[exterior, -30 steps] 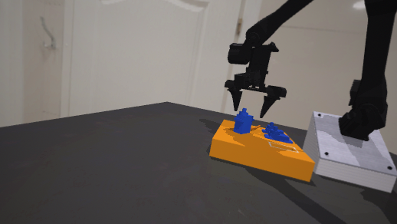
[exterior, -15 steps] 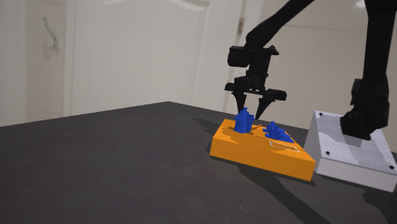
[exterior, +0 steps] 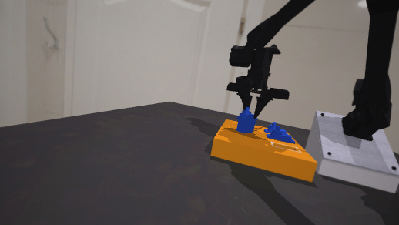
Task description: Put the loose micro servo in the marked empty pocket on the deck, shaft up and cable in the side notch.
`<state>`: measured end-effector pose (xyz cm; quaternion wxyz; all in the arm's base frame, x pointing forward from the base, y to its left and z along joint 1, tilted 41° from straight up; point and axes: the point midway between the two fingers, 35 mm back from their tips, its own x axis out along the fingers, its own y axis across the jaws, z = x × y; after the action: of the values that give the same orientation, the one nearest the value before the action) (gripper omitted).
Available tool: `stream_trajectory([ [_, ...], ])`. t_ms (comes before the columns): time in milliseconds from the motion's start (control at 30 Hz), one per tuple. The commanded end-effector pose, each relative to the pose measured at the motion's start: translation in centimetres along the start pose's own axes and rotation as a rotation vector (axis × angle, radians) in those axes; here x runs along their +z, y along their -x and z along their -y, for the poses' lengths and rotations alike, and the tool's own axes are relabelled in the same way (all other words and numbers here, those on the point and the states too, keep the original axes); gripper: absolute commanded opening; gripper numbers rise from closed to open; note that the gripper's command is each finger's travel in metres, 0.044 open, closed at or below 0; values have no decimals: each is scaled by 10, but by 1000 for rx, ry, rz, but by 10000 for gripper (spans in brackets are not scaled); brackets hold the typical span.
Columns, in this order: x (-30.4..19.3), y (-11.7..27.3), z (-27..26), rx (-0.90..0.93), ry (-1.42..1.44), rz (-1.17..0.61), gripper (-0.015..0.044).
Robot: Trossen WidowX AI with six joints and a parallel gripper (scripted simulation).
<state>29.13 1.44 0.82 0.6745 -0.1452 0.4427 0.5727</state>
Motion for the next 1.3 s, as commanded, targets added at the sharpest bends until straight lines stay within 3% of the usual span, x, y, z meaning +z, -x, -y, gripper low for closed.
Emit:
stream_trajectory([
  [0,0,15,1,-14,7,2,0],
  [467,-1,26,-9,-13,6,2,0],
  [1000,65,26,-47,-11,1,6,0],
  [1267,65,26,-47,-10,-208,7,0],
])
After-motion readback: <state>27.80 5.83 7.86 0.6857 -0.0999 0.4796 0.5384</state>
